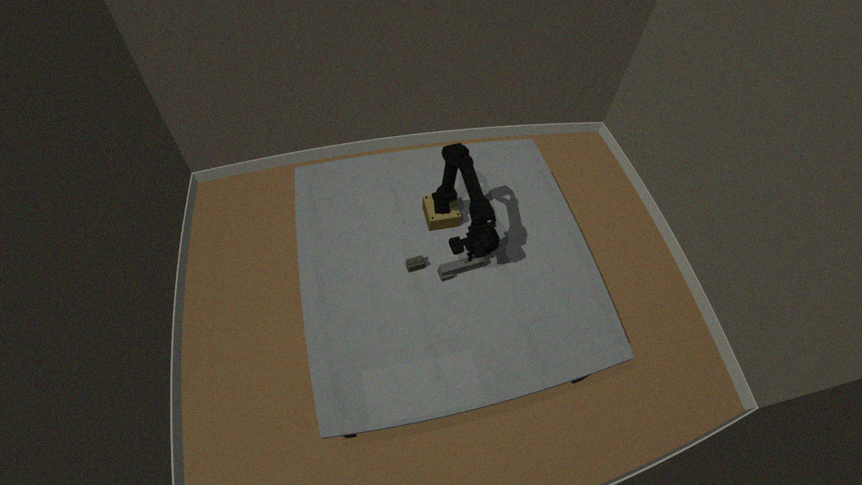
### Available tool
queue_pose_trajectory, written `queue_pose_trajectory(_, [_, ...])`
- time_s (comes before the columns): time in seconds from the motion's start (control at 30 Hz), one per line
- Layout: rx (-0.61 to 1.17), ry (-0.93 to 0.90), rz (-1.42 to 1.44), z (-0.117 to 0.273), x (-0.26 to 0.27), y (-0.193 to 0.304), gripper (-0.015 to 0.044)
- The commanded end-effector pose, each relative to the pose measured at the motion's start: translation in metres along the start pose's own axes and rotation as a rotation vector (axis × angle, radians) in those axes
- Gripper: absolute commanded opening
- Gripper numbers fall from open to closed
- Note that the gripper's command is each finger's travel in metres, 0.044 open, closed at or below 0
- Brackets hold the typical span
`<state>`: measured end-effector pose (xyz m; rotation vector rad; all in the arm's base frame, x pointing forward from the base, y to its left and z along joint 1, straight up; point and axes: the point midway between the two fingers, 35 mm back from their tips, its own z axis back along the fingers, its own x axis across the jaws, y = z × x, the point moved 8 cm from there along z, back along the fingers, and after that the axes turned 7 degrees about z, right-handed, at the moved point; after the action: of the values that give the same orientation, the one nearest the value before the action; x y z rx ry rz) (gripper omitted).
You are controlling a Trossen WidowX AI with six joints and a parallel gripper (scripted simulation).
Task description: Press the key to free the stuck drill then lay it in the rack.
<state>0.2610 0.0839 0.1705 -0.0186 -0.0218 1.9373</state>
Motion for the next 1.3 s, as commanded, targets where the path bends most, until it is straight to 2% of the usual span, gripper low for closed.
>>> queue_pose_trajectory(0.0, [0.0, -0.002, 0.001, 0.001, 0.0, -0.001, 0.0])
queue_pose_trajectory(1.27, [0.0, -0.002, 0.001, -0.013, 0.0, 0.002, 0.0])
